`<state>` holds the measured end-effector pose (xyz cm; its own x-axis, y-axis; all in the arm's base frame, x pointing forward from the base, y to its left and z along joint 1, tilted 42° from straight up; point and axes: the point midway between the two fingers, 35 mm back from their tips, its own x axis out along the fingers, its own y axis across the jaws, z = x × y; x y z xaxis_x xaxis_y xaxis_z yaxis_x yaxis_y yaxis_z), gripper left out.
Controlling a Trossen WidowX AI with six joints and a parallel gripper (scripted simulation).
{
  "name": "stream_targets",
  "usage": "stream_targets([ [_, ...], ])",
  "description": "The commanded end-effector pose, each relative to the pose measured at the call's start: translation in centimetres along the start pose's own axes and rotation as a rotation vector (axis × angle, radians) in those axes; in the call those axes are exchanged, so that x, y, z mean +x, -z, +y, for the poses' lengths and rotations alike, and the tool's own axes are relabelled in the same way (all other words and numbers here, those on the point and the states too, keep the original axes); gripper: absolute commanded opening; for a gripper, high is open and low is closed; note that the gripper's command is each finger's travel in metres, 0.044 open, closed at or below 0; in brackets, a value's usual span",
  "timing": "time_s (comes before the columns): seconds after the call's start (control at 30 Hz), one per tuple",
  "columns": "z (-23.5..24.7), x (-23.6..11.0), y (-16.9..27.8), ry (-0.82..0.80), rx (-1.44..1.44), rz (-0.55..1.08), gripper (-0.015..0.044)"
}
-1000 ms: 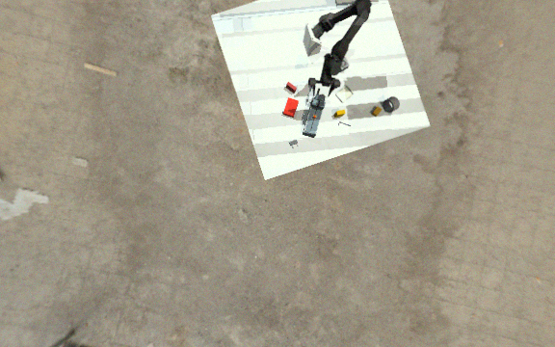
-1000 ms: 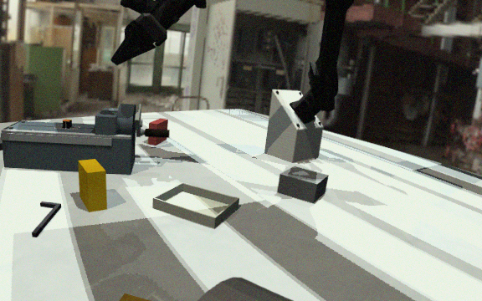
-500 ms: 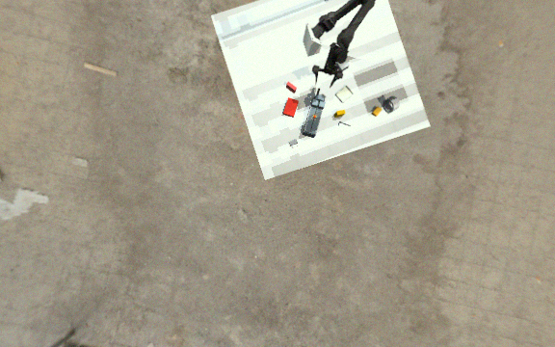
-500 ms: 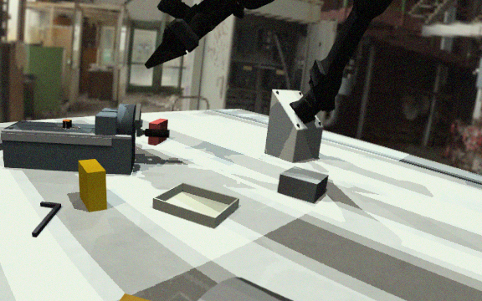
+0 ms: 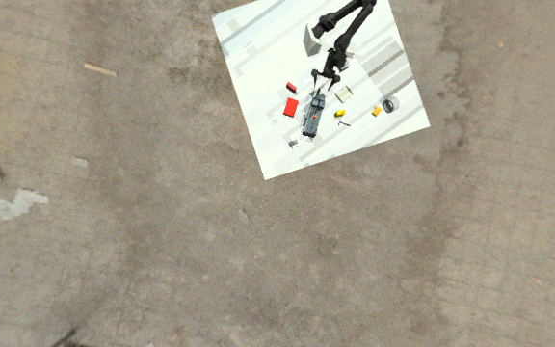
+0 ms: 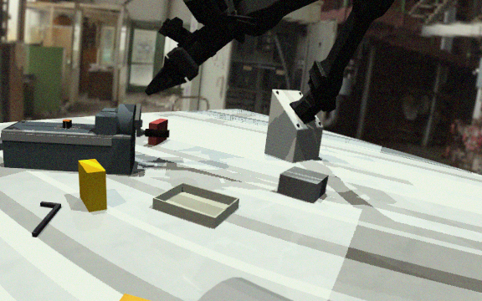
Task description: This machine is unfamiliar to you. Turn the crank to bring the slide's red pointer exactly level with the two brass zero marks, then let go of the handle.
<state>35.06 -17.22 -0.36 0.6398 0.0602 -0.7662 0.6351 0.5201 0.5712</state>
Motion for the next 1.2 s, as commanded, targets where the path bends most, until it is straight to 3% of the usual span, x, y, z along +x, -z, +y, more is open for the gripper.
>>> stream_targets([
  [0.0,-0.5,1.7,2.3,0.011,0.013,0.011,0.0440],
  [1.17,-0.4,6.0,7.0,0.009,0.015,0.012,0.0440],
])
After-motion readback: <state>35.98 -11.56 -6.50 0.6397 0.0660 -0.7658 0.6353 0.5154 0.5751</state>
